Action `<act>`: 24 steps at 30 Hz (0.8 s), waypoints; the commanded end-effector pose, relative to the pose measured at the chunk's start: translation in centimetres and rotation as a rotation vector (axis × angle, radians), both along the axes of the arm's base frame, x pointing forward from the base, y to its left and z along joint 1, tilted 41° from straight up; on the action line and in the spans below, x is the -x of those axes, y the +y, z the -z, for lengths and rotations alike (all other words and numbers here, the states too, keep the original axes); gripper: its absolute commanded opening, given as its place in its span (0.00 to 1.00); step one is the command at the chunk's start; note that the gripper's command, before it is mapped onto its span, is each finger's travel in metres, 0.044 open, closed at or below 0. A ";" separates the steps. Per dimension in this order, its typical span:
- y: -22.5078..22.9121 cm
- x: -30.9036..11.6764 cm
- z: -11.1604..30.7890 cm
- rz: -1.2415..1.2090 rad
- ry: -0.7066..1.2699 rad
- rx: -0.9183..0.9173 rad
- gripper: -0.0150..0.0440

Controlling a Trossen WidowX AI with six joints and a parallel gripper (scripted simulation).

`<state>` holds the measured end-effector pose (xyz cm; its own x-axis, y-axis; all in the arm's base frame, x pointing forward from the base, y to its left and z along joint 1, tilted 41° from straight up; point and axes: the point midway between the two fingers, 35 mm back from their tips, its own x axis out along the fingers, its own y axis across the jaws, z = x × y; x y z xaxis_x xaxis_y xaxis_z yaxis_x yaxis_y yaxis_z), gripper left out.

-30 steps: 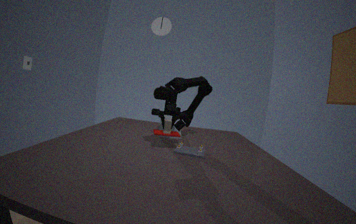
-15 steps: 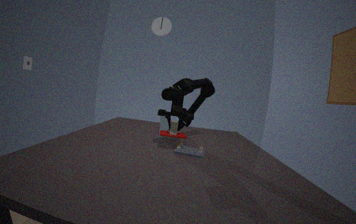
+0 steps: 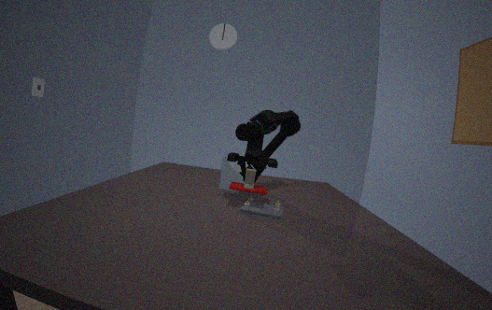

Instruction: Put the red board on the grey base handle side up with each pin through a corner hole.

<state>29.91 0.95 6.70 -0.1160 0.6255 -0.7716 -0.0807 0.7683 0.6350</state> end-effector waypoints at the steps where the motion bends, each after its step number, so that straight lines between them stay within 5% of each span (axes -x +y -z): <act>1: 1.0 0.0 -0.8 0.027 0.020 -0.002 0.25; 24: 5.1 0.5 -4.1 0.148 0.129 -0.002 0.25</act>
